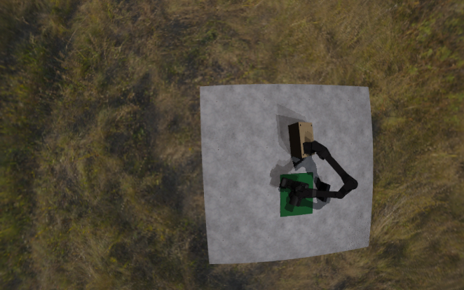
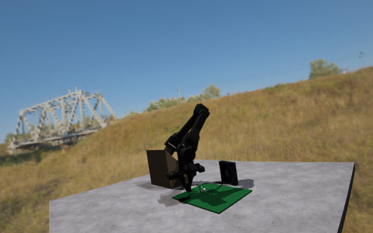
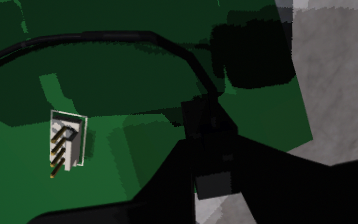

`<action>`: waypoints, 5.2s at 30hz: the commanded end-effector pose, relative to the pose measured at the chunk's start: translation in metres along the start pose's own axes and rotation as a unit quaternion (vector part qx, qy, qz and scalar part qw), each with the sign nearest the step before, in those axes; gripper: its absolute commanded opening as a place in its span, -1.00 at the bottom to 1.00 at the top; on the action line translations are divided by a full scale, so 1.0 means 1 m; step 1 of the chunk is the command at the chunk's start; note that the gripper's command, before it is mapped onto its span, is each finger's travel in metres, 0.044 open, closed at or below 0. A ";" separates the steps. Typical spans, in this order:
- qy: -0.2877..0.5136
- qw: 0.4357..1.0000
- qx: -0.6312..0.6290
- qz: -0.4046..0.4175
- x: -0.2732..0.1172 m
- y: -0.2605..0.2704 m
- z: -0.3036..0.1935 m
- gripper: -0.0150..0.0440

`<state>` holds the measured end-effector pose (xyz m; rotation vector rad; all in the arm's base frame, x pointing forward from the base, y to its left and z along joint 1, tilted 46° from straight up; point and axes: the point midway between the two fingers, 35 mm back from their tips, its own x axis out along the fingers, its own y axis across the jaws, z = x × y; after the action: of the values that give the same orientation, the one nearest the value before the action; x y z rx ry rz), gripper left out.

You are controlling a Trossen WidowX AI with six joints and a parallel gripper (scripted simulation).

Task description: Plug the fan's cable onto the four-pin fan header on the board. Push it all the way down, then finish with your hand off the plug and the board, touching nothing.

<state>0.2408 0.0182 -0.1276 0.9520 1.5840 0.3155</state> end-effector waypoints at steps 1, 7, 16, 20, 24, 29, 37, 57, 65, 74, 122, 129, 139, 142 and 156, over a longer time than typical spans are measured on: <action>-0.014 1.000 -0.008 0.000 -0.031 0.002 0.007 -0.49; -0.014 1.000 -0.005 0.000 -0.030 0.002 0.007 -0.49; -0.014 0.991 0.132 0.001 -0.030 0.059 0.004 -0.49; -0.012 0.983 0.185 0.004 -0.029 0.082 -0.001 -0.49; -0.012 0.982 0.188 0.004 -0.029 0.083 -0.002 -0.49; -0.012 0.982 0.188 0.004 -0.028 0.083 -0.002 -0.49; -0.012 0.982 0.188 0.004 -0.028 0.084 -0.002 -0.49; -0.012 0.982 0.189 0.004 -0.024 0.088 -0.006 -0.49; -0.012 0.982 0.189 0.004 -0.007 0.088 -0.007 -0.49; -0.012 0.982 0.189 0.004 -0.007 0.088 -0.007 -0.49; -0.012 0.983 0.186 0.004 -0.004 0.086 -0.006 -0.49; -0.012 0.982 0.189 0.004 -0.003 0.086 -0.007 -0.49; -0.012 0.981 0.193 0.004 -0.002 0.085 -0.008 -0.49; -0.012 0.981 0.194 0.004 -0.001 0.085 -0.008 -0.49; -0.012 0.981 0.192 0.004 0.000 0.085 -0.007 -0.49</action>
<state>0.2681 0.0730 -0.0682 1.2436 1.6481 -0.0002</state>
